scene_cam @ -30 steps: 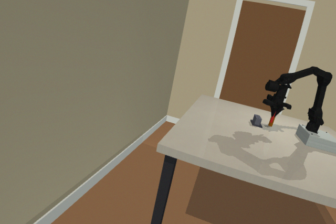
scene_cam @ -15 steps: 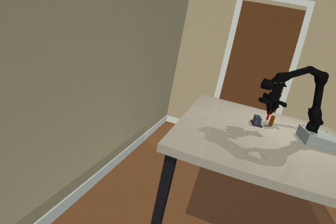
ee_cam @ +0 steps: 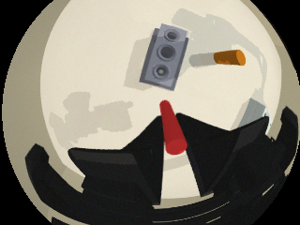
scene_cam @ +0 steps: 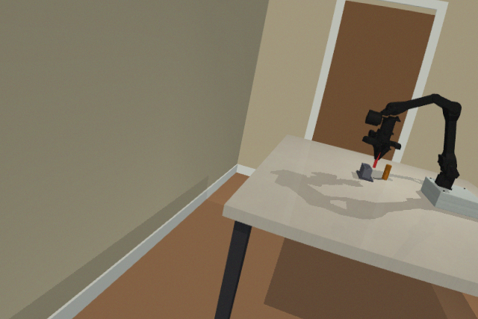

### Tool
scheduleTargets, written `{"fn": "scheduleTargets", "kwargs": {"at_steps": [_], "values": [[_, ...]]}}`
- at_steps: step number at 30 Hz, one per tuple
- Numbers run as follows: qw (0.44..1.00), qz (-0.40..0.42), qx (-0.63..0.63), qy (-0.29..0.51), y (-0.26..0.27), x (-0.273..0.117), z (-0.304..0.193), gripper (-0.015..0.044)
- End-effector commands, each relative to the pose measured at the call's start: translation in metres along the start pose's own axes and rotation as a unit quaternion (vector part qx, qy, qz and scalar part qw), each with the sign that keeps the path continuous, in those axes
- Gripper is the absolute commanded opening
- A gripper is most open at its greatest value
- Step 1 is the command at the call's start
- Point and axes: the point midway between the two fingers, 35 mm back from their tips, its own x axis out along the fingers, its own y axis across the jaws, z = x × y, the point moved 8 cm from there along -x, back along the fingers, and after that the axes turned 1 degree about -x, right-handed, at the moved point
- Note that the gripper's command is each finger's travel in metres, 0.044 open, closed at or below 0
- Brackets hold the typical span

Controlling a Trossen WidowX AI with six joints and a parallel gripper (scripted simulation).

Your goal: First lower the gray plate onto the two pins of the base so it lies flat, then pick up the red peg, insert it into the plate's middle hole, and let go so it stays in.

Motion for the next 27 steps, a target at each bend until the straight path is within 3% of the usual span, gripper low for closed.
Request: {"fn": "scheduleTargets", "kwargs": {"at_steps": [1, 27], "values": [[1.000, -0.004, -0.005, -0.002, -0.001, 0.001, 0.011, 0.0000], [1.000, -0.007, -0.021, -0.004, -0.014, 0.003, 0.069, 0.0000]]}}
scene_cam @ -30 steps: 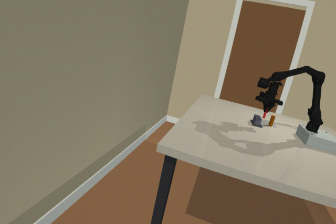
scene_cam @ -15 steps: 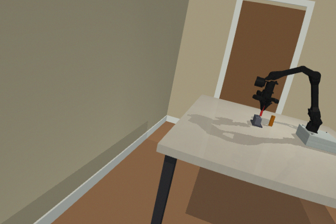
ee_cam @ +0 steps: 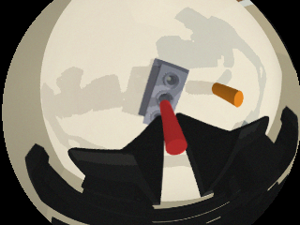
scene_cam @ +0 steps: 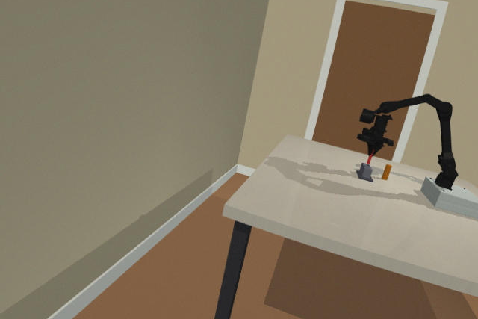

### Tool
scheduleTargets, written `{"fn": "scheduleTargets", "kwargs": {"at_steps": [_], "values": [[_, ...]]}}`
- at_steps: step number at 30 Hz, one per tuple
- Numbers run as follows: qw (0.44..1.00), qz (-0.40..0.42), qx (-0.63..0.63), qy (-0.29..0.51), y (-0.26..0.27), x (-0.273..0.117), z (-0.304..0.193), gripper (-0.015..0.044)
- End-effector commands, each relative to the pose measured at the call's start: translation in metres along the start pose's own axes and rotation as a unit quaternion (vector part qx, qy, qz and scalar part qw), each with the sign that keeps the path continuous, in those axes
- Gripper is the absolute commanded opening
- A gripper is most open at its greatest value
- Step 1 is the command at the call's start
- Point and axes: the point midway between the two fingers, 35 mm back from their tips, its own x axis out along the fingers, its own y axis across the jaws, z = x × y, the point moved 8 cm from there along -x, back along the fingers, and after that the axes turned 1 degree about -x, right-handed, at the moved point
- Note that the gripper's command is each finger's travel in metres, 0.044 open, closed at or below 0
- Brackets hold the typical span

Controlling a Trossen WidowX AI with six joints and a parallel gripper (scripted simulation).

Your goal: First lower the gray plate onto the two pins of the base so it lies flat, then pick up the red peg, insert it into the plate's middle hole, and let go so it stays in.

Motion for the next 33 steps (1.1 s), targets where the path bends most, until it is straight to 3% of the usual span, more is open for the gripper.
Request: {"fn": "scheduleTargets", "kwargs": {"at_steps": [1, 33], "values": [[1.000, -0.003, -0.003, 0.000, -0.0001, 0.0005, 0.0007, 0.0000], [1.000, -0.002, -0.002, 0.000, -0.0008, 0.0096, 0.0010, 0.0000]]}}
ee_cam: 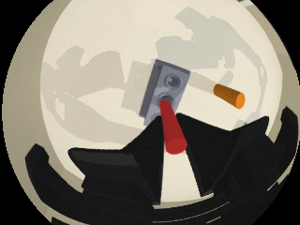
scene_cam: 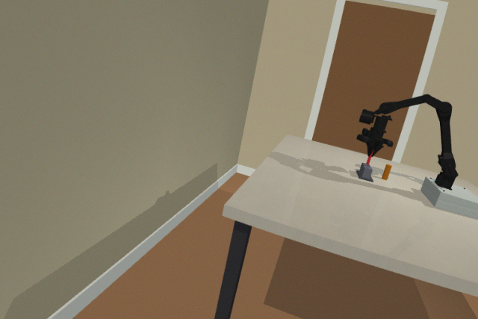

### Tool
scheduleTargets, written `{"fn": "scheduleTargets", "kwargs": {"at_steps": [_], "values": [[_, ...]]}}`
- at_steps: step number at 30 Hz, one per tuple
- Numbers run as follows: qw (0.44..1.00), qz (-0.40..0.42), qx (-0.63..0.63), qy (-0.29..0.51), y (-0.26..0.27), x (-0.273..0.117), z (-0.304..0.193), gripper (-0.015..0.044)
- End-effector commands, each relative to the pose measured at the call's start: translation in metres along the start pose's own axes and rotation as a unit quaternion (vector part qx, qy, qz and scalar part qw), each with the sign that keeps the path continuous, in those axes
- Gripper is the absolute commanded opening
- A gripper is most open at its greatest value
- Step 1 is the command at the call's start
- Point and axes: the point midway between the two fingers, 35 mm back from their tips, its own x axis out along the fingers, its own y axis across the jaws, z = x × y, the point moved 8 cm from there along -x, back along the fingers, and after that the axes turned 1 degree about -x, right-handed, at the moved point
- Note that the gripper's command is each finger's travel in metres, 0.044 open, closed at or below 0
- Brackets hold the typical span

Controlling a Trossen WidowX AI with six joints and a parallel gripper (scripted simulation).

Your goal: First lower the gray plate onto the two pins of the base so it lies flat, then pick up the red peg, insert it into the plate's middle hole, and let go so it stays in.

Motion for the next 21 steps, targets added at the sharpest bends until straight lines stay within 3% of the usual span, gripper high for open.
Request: {"fn": "scheduleTargets", "kwargs": {"at_steps": [1, 21], "values": [[1.000, -0.004, -0.002, 0.001, -0.0013, 0.0071, -0.0004, 0.0000], [1.000, -0.002, 0.000, 0.002, -0.0024, 0.0109, 0.0012, 0.0000]]}}
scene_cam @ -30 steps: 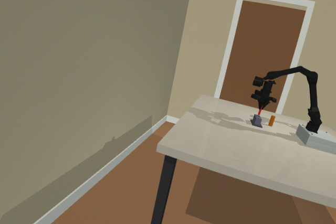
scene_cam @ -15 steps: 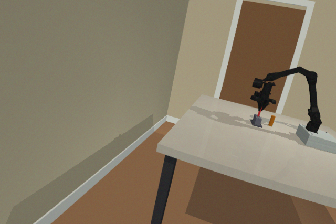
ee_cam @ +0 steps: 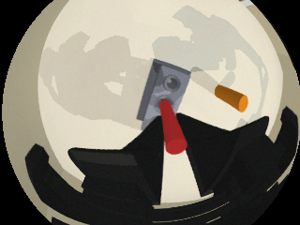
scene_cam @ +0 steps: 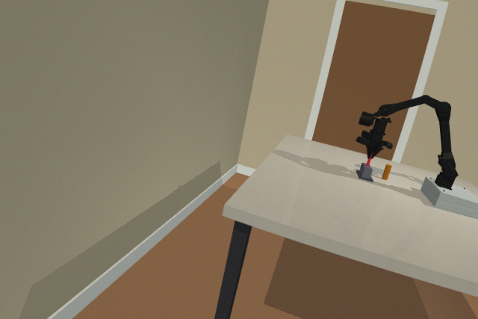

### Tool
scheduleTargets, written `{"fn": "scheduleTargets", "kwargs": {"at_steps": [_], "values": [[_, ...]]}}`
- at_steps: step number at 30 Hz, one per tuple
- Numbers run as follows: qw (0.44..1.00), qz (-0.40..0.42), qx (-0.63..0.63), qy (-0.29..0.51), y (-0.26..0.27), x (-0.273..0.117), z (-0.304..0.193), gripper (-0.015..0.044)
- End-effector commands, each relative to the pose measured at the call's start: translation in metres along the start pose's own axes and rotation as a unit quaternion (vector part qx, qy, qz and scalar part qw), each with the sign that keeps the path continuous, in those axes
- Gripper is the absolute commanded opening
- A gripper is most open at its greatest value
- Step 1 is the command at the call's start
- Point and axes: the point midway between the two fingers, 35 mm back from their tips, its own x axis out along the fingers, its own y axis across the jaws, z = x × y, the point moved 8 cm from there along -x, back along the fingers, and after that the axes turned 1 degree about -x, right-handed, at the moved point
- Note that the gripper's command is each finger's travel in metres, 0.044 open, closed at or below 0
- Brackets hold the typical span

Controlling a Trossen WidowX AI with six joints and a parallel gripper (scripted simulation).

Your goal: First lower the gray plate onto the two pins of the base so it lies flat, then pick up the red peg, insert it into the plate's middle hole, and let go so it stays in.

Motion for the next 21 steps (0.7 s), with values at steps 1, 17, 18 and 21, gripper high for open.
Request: {"fn": "scheduleTargets", "kwargs": {"at_steps": [1, 17, 18, 21], "values": [[1.000, 0.000, 0.000, 0.000, 0.0001, -0.0004, 0.0000, 0.0000], [1.000, 0.000, 0.000, 0.000, -0.0004, 0.0024, 0.0004, 0.0000], [1.000, 0.000, 0.000, 0.000, -0.0004, 0.0026, 0.0004, 0.0000], [1.000, 0.000, 0.000, 0.000, -0.0003, 0.0030, 0.0003, 0.0000]]}}
